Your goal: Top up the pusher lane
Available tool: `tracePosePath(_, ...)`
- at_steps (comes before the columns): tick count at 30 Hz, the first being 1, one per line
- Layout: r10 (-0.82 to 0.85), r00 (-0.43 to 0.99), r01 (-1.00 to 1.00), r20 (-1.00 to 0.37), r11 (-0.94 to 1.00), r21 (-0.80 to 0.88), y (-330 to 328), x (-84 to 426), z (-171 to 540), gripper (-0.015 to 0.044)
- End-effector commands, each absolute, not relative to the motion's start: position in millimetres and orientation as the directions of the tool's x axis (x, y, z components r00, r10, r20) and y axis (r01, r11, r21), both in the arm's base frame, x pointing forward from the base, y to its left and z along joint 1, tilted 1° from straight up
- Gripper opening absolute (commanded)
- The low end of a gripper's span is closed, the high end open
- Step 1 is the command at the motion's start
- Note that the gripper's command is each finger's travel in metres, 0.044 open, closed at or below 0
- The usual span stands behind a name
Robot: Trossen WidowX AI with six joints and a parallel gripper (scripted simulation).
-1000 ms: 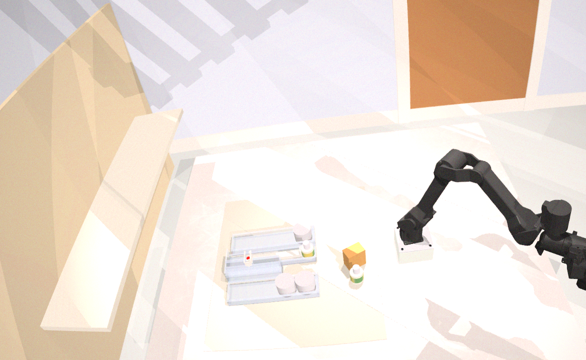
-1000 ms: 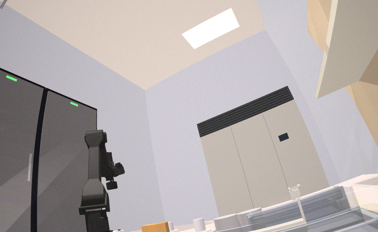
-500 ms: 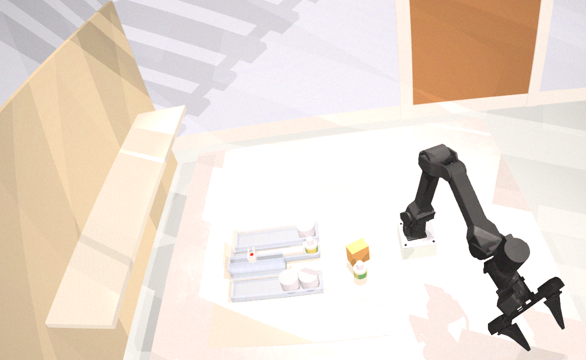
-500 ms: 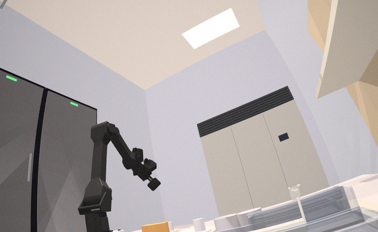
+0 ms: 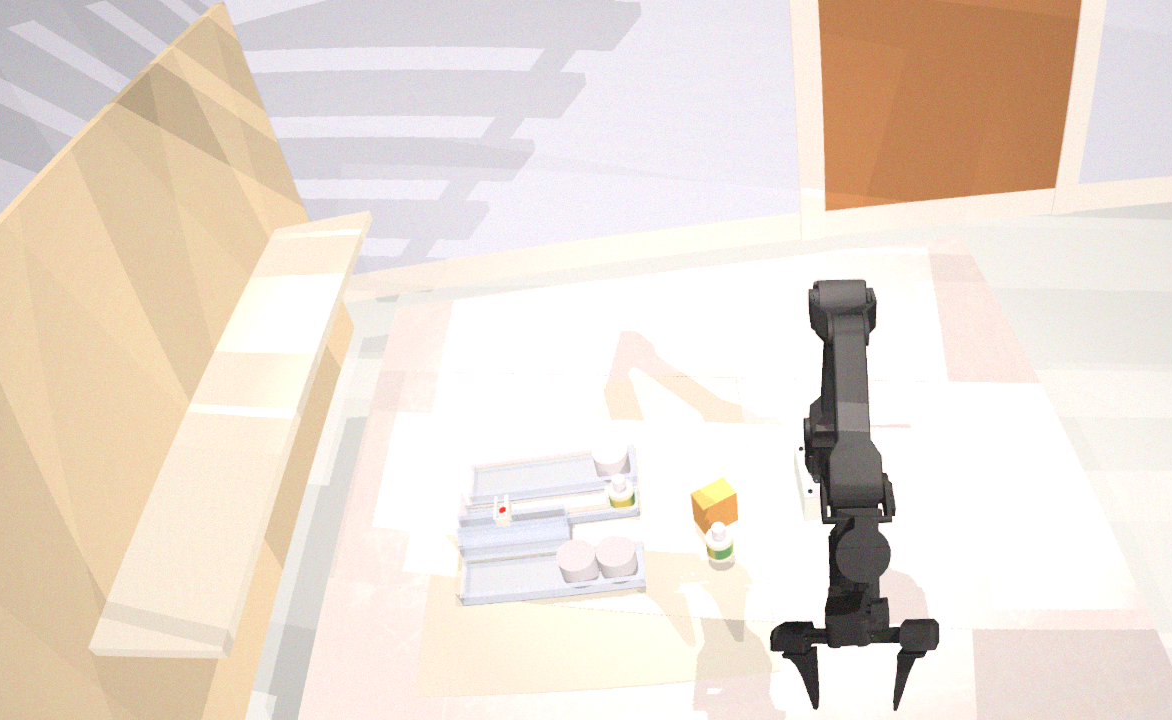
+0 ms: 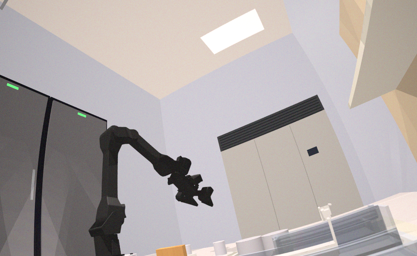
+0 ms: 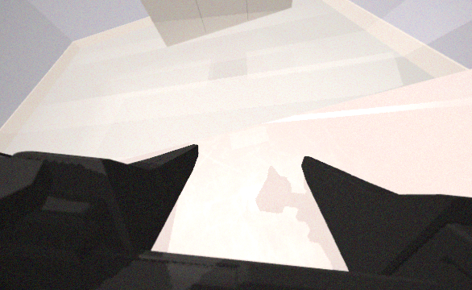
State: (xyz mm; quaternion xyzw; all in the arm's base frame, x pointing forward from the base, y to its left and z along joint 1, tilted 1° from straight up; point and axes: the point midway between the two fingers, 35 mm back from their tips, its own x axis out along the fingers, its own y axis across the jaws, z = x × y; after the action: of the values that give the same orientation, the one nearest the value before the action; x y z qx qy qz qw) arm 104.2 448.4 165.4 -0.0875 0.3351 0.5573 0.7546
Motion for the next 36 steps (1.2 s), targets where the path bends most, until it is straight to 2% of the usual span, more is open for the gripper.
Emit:
tracePosePath(1, 0.661, 0.241, -0.913, -0.71, 0.403, 0.066, 399, 157, 143, 0.044)
tracePosePath(7, 0.466, 0.29, -0.919, -0.836, 0.379, -0.107, 318, 208, 117, 0.044)
tracePosePath(12, 0.287, 0.264, -0.936, -0.921, 0.306, -0.173, 241, 230, 98, 0.044)
tracePosePath(17, 0.126, 0.174, -0.966, -0.977, 0.212, -0.145, 163, 230, 85, 0.044)
tracePosePath(22, 0.009, 0.032, -0.992, -0.999, 0.124, -0.031, 95, 208, 79, 0.044)
tracePosePath(36, -0.007, 0.001, -0.994, -1.0, 0.108, -0.002, 82, 201, 64, 0.044)
